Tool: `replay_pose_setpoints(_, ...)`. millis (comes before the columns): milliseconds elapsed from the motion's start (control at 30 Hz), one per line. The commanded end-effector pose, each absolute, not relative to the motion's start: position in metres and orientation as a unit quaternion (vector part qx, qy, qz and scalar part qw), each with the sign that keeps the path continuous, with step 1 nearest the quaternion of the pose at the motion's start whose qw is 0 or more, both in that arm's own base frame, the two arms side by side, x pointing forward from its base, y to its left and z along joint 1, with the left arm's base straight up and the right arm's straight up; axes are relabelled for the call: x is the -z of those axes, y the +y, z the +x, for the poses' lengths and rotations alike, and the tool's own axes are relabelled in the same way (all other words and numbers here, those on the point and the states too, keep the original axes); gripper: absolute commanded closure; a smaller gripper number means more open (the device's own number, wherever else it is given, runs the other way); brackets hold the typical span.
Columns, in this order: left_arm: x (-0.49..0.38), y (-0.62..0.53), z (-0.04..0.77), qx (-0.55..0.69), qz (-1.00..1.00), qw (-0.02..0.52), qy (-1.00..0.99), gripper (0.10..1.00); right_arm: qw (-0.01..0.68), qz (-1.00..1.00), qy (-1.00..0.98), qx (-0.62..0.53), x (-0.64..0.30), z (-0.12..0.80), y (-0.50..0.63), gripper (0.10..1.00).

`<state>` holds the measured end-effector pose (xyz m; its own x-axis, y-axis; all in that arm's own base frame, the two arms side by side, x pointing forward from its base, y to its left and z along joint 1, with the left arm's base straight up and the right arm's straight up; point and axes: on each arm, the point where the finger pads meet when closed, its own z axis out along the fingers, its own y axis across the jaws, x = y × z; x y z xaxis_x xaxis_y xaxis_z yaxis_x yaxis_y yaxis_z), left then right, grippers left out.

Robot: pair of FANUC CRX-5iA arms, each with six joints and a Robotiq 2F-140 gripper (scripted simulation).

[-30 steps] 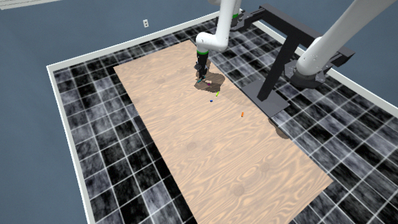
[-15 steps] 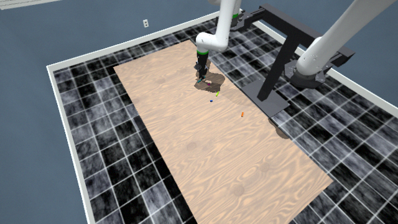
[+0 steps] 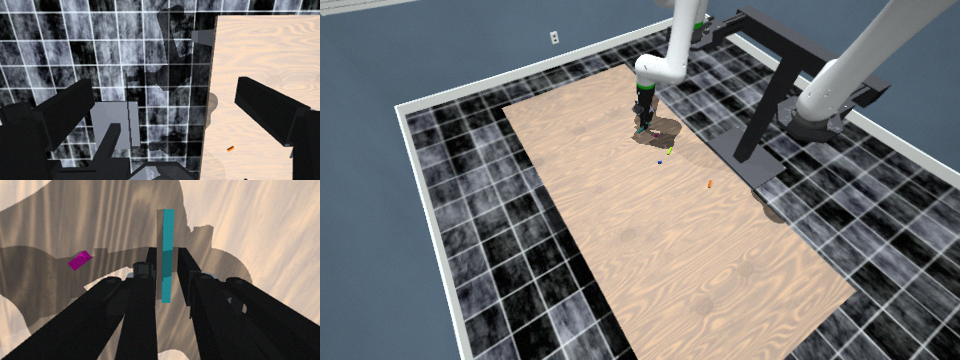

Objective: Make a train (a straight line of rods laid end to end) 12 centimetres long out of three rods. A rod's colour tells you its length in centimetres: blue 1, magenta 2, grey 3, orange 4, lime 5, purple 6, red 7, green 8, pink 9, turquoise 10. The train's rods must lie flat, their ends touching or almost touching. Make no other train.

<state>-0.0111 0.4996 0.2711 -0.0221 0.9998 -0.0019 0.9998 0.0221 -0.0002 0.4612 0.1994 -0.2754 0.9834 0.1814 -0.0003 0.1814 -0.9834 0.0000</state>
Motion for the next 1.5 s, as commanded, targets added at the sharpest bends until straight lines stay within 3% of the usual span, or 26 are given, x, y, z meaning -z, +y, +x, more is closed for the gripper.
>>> replay_pose_setpoints(0, -0.2720, 0.4999, -0.0110, 0.000, 0.699, 0.000, 0.715, 0.098, 0.000, -0.996, -0.091, 0.001, 0.2766, 0.4620, 0.1999, 0.867)
replay_pose_setpoints(1400, -0.2720, 0.4999, -0.0110, 0.000, 0.699, 0.000, 0.715, 0.098, 0.000, -0.996, -0.091, 0.001, 0.2784, 0.4620, 0.1999, 0.867)
replay_pose_setpoints(1433, -0.2720, 0.4999, -0.0110, 0.000, 0.699, 0.000, 0.715, 0.098, 0.000, -0.996, -0.091, 0.001, 0.2784, 0.4620, 0.1999, 0.974)
replay_pose_setpoints(1467, -0.2720, 0.4999, -0.0110, 0.000, 0.699, 0.000, 0.715, 0.098, 0.000, -0.996, -0.091, 0.001, 0.2784, 0.4620, 0.1999, 0.974)
